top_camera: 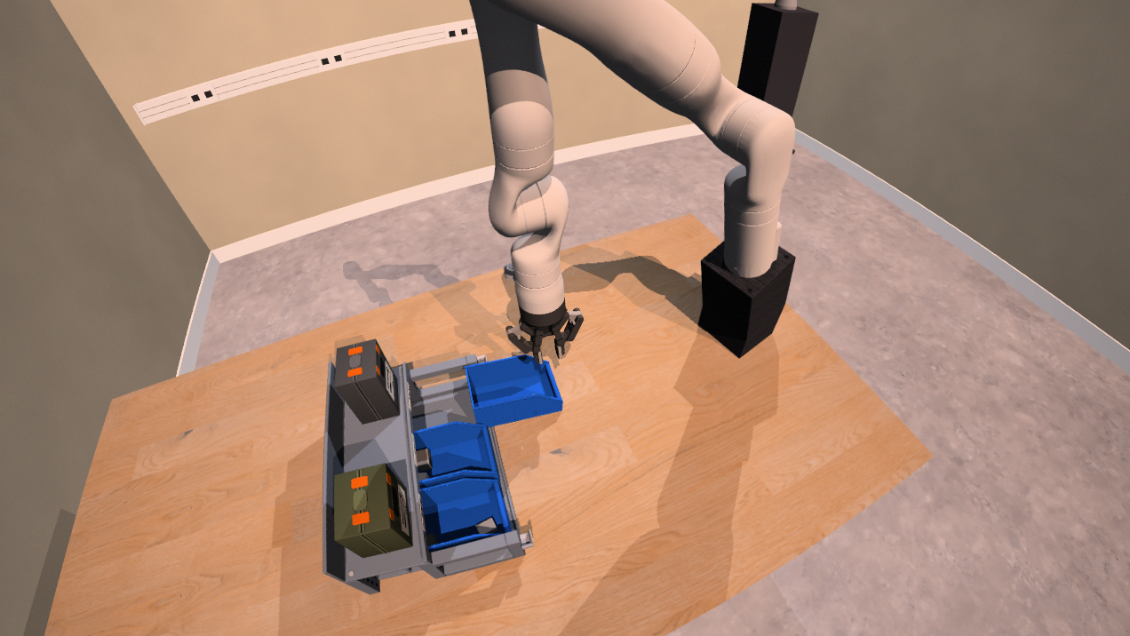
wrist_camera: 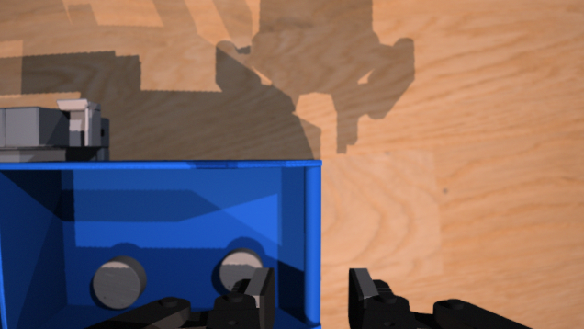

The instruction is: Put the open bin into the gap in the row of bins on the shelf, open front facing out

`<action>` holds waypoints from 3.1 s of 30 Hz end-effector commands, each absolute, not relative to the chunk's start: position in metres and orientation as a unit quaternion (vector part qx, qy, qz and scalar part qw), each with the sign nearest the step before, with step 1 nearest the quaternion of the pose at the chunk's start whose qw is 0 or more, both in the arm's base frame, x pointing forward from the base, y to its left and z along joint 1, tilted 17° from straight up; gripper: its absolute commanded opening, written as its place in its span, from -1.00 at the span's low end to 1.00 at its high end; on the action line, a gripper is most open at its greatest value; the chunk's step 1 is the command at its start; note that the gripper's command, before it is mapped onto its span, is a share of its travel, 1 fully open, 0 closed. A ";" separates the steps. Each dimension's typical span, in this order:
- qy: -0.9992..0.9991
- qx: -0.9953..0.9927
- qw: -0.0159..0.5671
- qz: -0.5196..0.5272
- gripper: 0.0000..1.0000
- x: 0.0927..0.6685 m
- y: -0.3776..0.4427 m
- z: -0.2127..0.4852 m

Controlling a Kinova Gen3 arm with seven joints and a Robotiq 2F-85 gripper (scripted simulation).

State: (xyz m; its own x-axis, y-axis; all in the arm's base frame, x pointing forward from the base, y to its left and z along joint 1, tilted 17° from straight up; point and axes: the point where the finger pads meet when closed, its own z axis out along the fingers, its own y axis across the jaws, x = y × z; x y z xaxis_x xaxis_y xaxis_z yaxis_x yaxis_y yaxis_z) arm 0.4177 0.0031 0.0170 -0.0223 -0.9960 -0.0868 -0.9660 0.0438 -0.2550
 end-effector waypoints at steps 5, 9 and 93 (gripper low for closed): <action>0.711 -0.687 0.132 -0.071 -0.22 0.397 0.003 0.007; 0.711 -0.687 0.132 -0.071 -0.22 0.397 0.003 0.007; 0.708 -0.681 0.158 -0.098 1.00 0.428 0.007 -0.038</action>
State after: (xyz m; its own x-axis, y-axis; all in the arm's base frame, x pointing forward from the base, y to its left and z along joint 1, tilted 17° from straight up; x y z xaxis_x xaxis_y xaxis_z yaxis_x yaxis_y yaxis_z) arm 0.4299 0.0062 -0.0312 -0.0181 -0.9954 -0.0936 -0.9538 0.0452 -0.2970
